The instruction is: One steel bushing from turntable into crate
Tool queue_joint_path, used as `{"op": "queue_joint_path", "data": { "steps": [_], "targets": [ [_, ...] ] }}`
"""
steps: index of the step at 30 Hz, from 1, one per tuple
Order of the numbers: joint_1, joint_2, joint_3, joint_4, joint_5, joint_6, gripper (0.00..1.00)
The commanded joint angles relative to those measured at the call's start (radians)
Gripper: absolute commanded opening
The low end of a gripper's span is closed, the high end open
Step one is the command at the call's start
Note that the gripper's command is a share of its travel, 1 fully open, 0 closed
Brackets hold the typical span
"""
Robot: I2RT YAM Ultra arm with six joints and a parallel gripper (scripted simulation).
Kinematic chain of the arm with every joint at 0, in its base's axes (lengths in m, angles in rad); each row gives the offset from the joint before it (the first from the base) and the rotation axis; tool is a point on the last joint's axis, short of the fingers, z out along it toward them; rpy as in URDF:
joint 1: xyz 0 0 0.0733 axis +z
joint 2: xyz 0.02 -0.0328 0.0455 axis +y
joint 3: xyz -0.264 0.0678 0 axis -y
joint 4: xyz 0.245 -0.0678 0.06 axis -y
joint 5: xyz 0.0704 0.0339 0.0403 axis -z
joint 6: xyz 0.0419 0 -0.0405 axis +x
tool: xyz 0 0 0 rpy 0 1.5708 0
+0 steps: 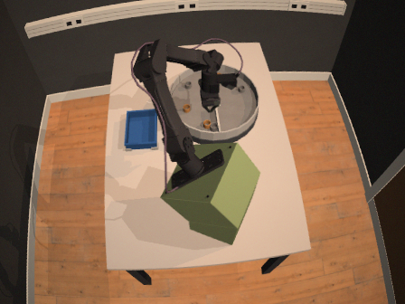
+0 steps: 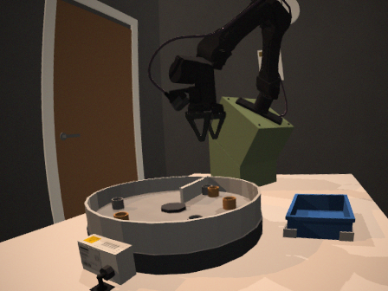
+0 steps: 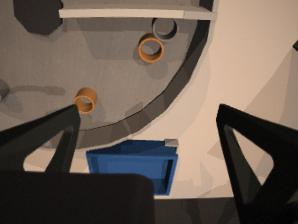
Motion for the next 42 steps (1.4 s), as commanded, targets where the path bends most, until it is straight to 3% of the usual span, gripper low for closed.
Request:
{"op": "queue_joint_path", "data": {
  "steps": [1,13,14,42],
  "targets": [
    [-0.019,-0.009,0.03,0.016,-0.004,0.035,1.0],
    [-0.018,-0.009,0.029,0.011,0.002,0.033,1.0],
    [-0.018,-0.009,0.029,0.011,0.002,0.033,0.11],
    [-0.018,-0.009,0.029,0.011,0.002,0.033,0.11]
  ]
}}
